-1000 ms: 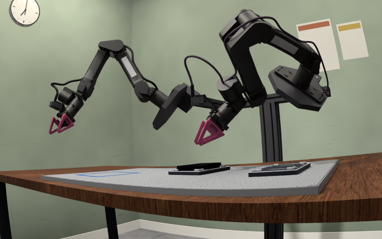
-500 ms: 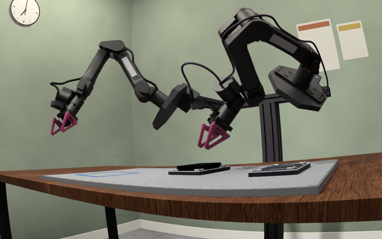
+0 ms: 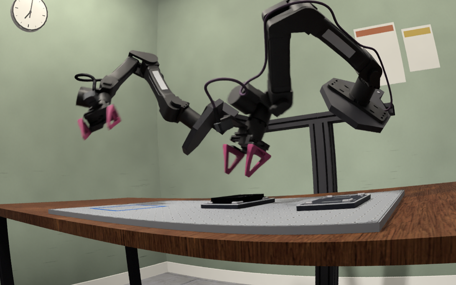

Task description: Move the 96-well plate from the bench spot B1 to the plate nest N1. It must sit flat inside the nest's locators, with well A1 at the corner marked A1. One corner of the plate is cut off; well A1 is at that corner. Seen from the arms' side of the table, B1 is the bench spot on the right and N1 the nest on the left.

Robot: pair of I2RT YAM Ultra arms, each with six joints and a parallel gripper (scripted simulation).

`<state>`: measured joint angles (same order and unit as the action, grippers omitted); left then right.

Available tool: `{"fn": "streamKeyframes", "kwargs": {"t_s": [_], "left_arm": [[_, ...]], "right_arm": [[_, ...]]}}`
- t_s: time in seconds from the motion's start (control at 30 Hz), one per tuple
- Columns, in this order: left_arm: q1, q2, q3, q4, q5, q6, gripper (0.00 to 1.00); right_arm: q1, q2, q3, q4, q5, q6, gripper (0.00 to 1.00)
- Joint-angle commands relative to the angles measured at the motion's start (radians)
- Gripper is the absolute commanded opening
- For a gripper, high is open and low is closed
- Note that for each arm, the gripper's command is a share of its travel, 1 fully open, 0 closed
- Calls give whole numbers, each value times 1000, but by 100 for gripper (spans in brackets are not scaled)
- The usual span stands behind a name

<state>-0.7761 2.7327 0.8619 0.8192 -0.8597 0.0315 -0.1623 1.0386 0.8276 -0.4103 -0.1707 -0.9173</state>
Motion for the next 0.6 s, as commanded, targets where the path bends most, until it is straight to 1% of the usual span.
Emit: {"fn": "streamKeyframes", "kwargs": {"t_s": [0.0,0.07,0.13,0.17,0.33,0.43,0.57], "left_arm": [[-26,-36,73,-250,-53,-226,100],[-27,-35,112,-346,-60,-298,100],[-27,-35,112,-346,-60,-298,100],[-26,-43,139,-462,-63,-356,100],[-16,-36,239,-715,-42,-550,100],[-6,-32,295,-876,-34,-640,100],[2,-9,404,-1044,-19,-743,100]], "right_arm": [[112,-61,-29,-149,68,-55,100],[183,-78,-42,-195,97,-67,100],[183,-78,-42,-195,97,-67,100],[250,-89,-45,-229,129,-51,100],[413,-129,-80,-363,200,-113,100],[509,-155,-99,-428,241,-131,100],[641,-186,-120,-498,286,-145,100]]}}
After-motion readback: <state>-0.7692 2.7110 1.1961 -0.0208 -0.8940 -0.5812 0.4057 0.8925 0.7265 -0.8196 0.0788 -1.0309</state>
